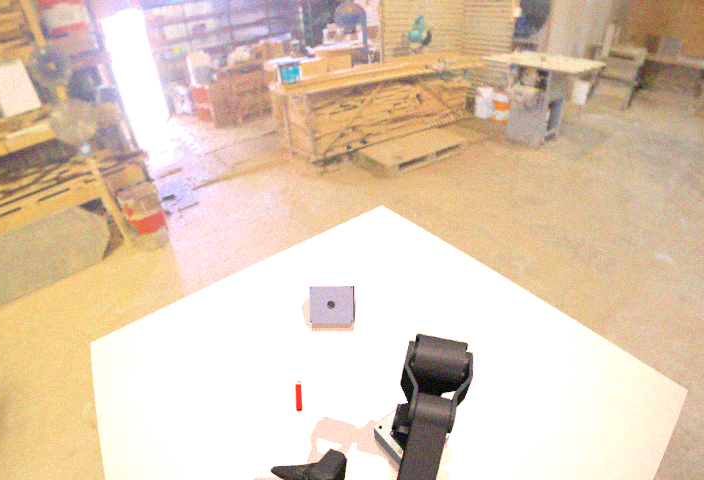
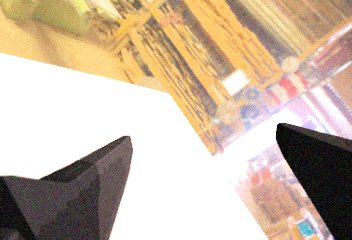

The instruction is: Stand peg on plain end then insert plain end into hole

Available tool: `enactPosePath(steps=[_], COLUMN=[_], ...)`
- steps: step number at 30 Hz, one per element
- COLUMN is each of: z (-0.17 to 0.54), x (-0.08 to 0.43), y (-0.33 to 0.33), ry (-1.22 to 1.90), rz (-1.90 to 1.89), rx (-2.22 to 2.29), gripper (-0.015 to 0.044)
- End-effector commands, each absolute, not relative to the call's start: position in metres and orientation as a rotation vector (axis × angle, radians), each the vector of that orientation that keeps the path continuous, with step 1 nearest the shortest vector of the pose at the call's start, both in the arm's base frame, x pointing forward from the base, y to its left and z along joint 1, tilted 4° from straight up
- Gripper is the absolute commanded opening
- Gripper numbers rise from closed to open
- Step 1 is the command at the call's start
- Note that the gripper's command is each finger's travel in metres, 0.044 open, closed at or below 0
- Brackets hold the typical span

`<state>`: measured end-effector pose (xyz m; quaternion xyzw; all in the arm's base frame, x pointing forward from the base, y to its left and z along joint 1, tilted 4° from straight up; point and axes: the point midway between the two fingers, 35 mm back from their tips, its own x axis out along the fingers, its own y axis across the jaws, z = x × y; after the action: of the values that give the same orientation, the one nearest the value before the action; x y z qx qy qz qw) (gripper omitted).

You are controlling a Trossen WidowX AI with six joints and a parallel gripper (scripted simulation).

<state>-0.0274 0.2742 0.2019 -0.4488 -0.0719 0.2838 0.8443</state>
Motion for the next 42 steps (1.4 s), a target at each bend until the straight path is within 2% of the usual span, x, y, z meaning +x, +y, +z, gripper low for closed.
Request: enactPosePath(steps=[1, 2, 21, 42], z=[0.201, 0.200, 0.151, 0.099], x=[-0.026, -0.023, 0.070, 0.156], y=[0.274, 0.274, 0.257, 0.218], ry=[-0.147, -0.132, 0.398, 0.969], rz=[0.595, 0.585, 0.244, -0.118], rx=[-0.948, -0.949, -0.926, -0.636], gripper=[0.0426, 0.0440, 0.0440, 0.0440])
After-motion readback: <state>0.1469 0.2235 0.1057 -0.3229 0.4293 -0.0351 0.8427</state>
